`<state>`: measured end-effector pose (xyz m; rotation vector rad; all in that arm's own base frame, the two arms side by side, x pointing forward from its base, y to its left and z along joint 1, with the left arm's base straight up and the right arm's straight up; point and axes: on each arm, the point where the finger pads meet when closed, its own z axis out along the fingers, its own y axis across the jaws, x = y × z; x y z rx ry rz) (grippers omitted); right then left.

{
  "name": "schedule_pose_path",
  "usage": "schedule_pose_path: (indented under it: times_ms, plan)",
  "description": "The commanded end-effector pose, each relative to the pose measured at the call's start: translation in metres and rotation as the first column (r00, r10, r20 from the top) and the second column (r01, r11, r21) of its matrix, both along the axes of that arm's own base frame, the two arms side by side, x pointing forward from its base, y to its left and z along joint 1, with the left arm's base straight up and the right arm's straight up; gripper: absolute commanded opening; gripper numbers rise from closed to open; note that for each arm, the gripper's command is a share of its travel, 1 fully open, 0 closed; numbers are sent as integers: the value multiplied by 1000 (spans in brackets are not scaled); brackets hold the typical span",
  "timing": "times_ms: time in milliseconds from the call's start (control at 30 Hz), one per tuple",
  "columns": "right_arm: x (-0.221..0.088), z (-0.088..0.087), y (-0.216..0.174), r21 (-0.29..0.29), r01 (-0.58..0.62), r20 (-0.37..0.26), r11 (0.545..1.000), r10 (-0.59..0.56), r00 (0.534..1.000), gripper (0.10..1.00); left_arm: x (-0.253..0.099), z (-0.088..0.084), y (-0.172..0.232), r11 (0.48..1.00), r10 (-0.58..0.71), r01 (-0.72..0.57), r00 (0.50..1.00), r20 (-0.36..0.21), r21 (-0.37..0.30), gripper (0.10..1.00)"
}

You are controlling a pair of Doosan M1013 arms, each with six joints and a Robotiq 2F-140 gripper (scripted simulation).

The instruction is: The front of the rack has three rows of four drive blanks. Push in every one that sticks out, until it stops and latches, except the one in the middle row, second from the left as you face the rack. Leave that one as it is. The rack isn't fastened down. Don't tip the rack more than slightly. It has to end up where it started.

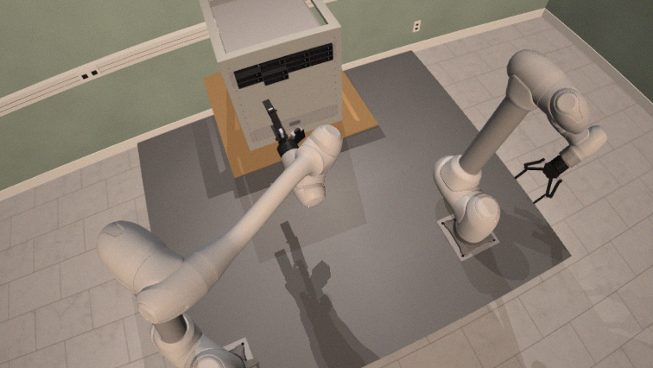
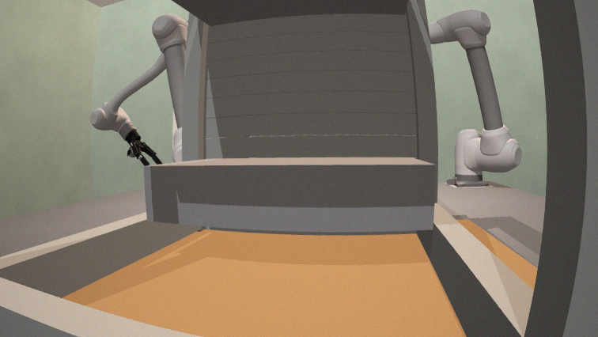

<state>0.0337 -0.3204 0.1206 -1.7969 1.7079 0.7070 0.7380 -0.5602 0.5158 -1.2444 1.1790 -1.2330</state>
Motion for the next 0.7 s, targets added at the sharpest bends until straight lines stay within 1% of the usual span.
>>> schedule_pose_path:
  times_ms: [0, 233, 667]
  plan:
    - [0, 0, 0, -1, 0, 0, 1000, 0, 1000, 1000, -1, 4, -9, 1000, -24, 24, 1000, 1, 14, 1000]
    - [0, 0, 0, -1, 0, 0, 1000, 0, 1000, 1000, -4, 9, -22, 997, -60, 60, 998, 2, 39, 1000]
    - [0, 0, 0, -1, 0, 0, 1000, 0, 1000, 1000, -4, 10, -26, 997, -70, 70, 998, 2, 45, 1000]
